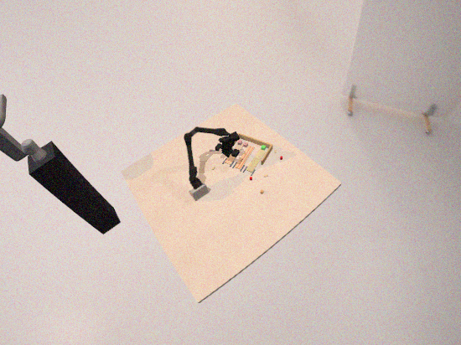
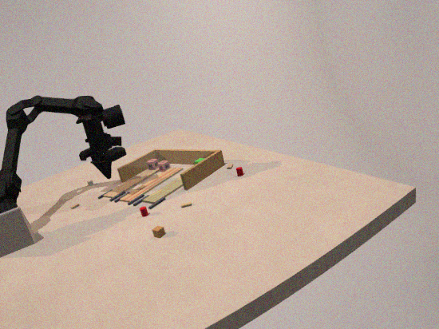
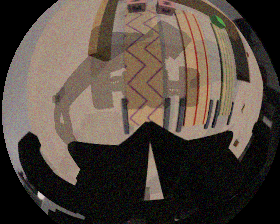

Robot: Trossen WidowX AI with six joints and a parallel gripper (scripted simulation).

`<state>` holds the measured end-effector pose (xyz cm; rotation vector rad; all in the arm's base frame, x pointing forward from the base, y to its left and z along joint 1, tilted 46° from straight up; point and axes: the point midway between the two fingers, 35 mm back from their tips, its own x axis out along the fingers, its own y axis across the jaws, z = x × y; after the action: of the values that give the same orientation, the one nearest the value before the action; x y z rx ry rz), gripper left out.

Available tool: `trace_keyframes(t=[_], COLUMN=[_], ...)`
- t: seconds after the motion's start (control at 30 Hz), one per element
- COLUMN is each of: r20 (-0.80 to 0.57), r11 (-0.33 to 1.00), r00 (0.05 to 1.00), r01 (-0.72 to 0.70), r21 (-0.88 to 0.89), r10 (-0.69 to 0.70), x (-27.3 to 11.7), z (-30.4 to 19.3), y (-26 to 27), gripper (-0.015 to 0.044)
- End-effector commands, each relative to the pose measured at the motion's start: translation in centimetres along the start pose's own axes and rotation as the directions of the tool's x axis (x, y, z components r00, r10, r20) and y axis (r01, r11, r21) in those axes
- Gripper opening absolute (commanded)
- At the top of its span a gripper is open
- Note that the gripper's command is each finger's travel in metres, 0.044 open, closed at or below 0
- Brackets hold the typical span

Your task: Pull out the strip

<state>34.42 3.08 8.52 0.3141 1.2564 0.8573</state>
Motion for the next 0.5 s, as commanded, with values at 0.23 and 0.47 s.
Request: trace_keyframes(t=[0.23,0.47], r20=[0.0,0.0], r11=[1.0,1.0], r00=[1.0,1.0], r01=[-0.001,-0.002], r21=[0.006,0.006], r10=[0.001,0.002], x=[1.8,3.0], z=[0.0,0.1], y=[0.0,0.0], gripper=[0.0,0.0])
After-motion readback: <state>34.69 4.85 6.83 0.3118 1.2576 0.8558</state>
